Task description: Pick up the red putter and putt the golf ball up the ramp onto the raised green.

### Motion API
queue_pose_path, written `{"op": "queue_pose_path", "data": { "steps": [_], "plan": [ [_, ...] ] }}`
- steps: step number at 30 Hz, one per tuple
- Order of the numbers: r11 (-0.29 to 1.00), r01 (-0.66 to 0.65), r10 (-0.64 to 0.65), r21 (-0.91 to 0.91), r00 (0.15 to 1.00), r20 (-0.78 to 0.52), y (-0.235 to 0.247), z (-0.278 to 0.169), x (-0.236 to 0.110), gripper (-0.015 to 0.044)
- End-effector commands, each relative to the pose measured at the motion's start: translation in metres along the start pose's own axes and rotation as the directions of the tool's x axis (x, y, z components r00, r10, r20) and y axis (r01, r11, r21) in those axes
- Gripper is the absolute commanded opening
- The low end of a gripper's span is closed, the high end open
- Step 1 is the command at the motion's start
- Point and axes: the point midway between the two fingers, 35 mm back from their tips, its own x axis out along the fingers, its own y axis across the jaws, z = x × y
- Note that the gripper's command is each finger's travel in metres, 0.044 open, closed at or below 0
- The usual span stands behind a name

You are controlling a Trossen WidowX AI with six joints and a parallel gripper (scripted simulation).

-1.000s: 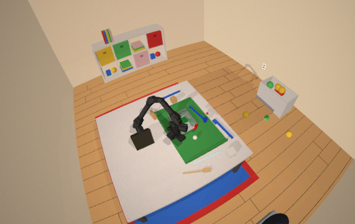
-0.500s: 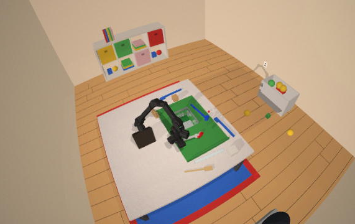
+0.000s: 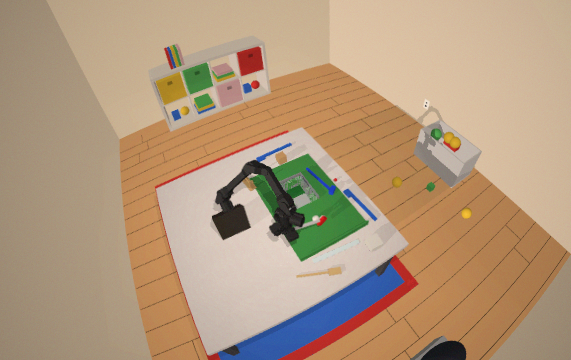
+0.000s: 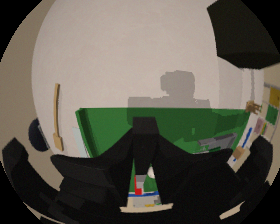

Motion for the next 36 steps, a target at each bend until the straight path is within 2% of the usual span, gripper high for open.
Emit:
{"op": "queue_pose_path", "data": {
  "steps": [1, 14, 25, 36],
  "plan": [
    [1.000, 0.007, -0.007, 0.006, 1.000, -0.004, -0.001, 0.000, 0.007, 0.0000],
    [1.000, 0.008, -0.008, 0.006, 1.000, -0.004, -0.002, 0.000, 0.027, 0.0000],
    [1.000, 0.002, -0.002, -0.001, 1.000, 0.002, 0.000, 0.000, 0.024, 0.0000],
    [1.000, 0.005, -0.005, 0.005, 1.000, -0.005, 0.028, 0.000, 0.027, 0.0000]
  ]
}}
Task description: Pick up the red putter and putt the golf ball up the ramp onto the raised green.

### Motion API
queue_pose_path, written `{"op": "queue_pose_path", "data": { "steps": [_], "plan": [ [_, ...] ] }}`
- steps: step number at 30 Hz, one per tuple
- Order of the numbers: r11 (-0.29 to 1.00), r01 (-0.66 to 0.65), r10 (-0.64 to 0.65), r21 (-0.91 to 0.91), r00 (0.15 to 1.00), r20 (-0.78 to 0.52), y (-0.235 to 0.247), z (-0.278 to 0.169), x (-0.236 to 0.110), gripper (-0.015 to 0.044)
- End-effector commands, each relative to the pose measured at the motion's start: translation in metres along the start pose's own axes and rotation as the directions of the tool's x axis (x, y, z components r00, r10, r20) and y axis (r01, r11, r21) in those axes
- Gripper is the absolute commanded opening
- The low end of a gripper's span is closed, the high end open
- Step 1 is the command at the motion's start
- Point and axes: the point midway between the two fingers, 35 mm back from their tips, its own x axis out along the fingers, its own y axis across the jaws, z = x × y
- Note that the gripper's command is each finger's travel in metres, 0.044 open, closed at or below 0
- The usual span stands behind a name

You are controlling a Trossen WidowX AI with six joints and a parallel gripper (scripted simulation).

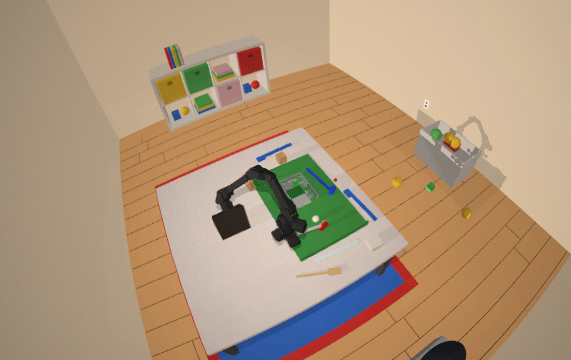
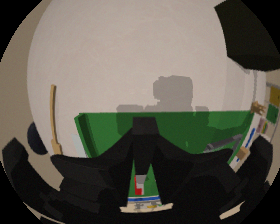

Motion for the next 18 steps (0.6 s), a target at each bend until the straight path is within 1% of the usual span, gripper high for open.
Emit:
{"op": "queue_pose_path", "data": {
  "steps": [1, 7, 9, 14, 18],
  "plan": [
    [1.000, -0.002, 0.002, -0.003, 1.000, -0.006, 0.009, 0.000, -0.001, 0.0000],
    [1.000, 0.002, -0.002, 0.003, 1.000, -0.003, 0.006, 0.001, 0.000, 0.0000],
    [1.000, 0.001, -0.001, 0.004, 1.000, -0.004, -0.002, -0.001, 0.000, 0.0000],
    [1.000, 0.000, 0.000, 0.003, 1.000, -0.005, -0.061, -0.008, -0.002, 0.0000],
    [1.000, 0.006, -0.006, 0.001, 1.000, -0.004, -0.112, -0.004, 0.000, 0.0000]
  ]
}}
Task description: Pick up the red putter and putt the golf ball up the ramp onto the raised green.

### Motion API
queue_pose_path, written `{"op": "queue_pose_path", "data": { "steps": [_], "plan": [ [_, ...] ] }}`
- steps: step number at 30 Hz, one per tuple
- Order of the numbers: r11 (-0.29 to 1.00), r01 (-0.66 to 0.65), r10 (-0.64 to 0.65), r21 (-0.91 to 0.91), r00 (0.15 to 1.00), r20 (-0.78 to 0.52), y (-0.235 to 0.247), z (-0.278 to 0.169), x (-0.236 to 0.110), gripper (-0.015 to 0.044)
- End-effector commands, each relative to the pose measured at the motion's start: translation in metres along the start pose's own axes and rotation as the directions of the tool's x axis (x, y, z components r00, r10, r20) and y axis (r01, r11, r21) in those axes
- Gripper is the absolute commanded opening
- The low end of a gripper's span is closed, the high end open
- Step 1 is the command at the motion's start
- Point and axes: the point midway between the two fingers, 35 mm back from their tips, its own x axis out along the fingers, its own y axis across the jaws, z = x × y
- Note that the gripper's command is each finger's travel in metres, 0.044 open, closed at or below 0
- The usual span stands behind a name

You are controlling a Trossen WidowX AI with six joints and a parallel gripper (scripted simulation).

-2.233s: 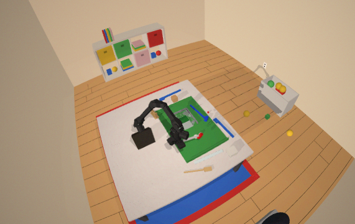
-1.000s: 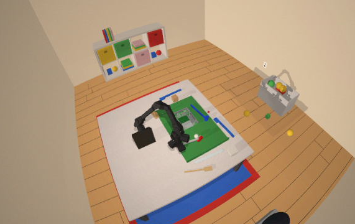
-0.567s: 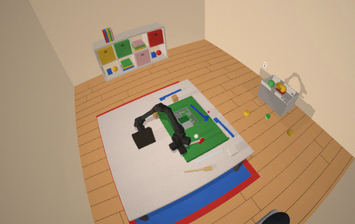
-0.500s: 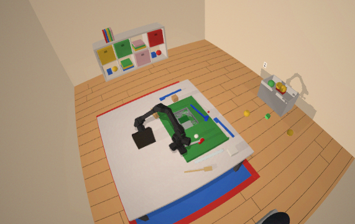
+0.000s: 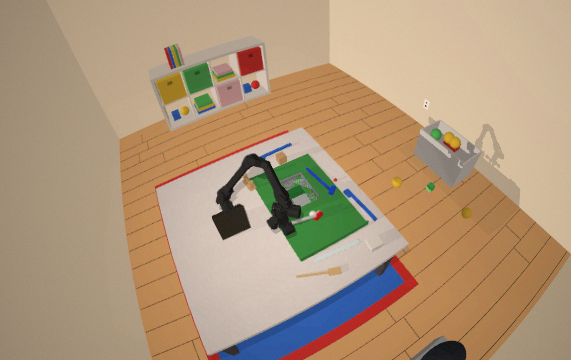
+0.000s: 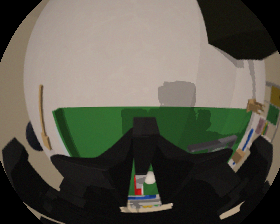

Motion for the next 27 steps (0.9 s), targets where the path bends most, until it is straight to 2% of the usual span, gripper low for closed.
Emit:
{"op": "queue_pose_path", "data": {
  "steps": [1, 8, 17, 27],
  "plan": [
    [1.000, 0.015, -0.015, 0.004, 1.000, -0.001, -0.044, 0.007, 0.003, 0.0000],
    [1.000, 0.016, -0.016, 0.004, 1.000, -0.001, -0.052, 0.008, -0.003, 0.0000],
    [1.000, 0.013, -0.013, 0.004, 1.000, -0.001, -0.050, 0.008, -0.056, 0.0000],
    [1.000, 0.016, -0.016, 0.012, 1.000, 0.000, -0.051, 0.009, -0.048, 0.0000]
  ]
}}
